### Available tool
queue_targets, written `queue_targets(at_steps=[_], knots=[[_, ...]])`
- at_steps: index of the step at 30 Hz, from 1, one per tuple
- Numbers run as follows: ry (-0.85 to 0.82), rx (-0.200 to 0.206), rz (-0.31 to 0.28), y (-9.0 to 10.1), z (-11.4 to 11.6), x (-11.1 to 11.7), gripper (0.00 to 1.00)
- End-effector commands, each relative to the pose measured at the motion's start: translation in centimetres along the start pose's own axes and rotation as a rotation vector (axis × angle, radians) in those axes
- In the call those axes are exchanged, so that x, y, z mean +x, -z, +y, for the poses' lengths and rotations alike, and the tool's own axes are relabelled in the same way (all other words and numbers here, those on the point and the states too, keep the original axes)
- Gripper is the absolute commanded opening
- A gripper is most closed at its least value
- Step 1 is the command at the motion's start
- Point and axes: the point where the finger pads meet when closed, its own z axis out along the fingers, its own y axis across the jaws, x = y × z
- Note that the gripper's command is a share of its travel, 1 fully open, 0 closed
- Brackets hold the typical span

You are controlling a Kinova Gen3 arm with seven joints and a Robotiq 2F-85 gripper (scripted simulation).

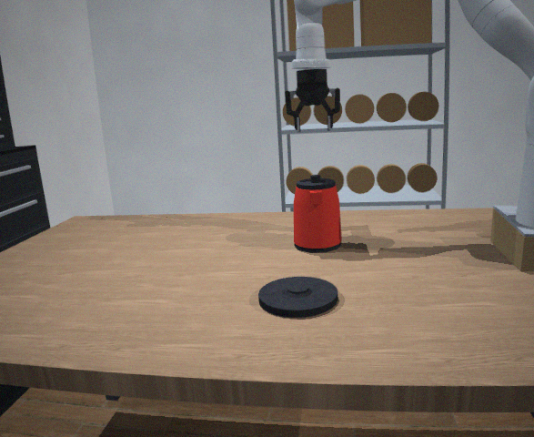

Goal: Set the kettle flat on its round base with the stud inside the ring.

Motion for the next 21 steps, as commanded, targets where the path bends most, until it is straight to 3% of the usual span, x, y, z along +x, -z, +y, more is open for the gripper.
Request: queue_targets(at_steps=[1,8,21], knots=[[0.000,-0.001,-0.001,-0.1,0.0,0.0,0.80],[0.000,-0.001,0.000,-1.0,0.0,0.0,0.80],[0.000,-0.001,-0.001,-5.4,0.0,0.0,0.80]])
